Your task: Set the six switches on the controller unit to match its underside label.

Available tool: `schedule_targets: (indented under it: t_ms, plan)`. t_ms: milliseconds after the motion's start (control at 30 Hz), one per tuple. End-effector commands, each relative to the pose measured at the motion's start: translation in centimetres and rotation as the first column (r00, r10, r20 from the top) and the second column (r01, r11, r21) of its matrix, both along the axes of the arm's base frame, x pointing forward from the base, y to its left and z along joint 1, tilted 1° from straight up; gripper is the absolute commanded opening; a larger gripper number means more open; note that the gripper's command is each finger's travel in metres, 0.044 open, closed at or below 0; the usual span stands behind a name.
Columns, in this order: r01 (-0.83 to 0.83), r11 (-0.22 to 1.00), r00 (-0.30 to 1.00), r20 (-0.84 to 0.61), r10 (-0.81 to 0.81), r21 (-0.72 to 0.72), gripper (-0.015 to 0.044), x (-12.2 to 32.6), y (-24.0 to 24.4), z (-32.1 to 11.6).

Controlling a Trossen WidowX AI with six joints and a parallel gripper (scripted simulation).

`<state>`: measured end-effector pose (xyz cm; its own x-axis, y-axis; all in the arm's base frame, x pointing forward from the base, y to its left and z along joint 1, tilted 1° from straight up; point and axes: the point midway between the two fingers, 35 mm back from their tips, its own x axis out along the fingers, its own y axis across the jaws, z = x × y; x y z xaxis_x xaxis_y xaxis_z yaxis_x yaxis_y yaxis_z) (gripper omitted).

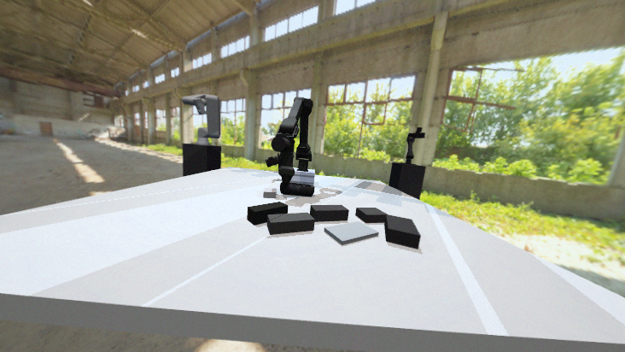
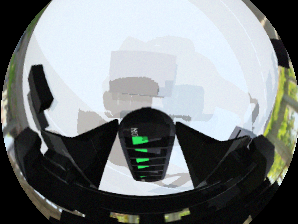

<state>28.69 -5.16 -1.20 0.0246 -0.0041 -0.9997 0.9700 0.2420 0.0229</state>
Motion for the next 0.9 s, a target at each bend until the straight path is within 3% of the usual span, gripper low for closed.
schedule_targets:
  t_ms: [0,467,600,867]
  plan:
    - [-0.008,1.0,1.0,-0.015,0.008,0.009,0.0338,-0.45,0.23,-0.7]
    - [-0.004,1.0,1.0,-0.008,0.004,0.004,0.0338,-0.24,0.12,-0.84]
    - [-0.001,1.0,1.0,-0.004,0.001,0.001,0.044,-0.07,0.04,-0.8]
    - [-0.001,1.0,1.0,-0.004,0.001,0.001,0.044,-0.07,0.04,-0.8]
